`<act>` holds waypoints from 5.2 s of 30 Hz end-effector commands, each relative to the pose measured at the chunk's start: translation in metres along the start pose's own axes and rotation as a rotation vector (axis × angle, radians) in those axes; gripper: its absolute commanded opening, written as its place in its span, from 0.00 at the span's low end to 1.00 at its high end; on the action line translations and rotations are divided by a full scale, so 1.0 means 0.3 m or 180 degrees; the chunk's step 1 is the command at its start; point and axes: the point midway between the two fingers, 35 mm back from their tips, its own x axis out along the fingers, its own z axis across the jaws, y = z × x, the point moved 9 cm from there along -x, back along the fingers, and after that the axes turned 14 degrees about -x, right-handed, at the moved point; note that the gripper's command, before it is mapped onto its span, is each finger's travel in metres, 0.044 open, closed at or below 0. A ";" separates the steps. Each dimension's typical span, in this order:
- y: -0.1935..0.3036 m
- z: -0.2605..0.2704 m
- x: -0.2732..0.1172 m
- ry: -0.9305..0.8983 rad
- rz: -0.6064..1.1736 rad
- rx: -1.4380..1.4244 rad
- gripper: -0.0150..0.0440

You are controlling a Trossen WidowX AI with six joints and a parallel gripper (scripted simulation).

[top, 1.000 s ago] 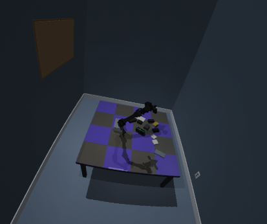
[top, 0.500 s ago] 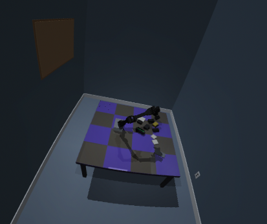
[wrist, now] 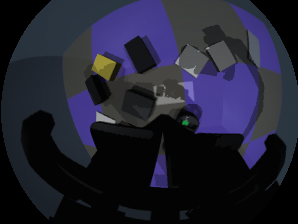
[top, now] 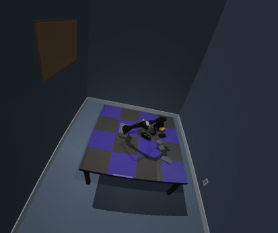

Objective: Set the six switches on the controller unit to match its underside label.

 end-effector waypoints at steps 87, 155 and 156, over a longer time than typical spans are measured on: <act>0.143 0.036 0.551 0.1304 0.0630 0.0745 0.25; 0.241 -0.136 0.522 0.1312 0.0635 0.0740 0.25; 0.243 -0.138 0.522 0.1312 0.0635 0.0740 0.25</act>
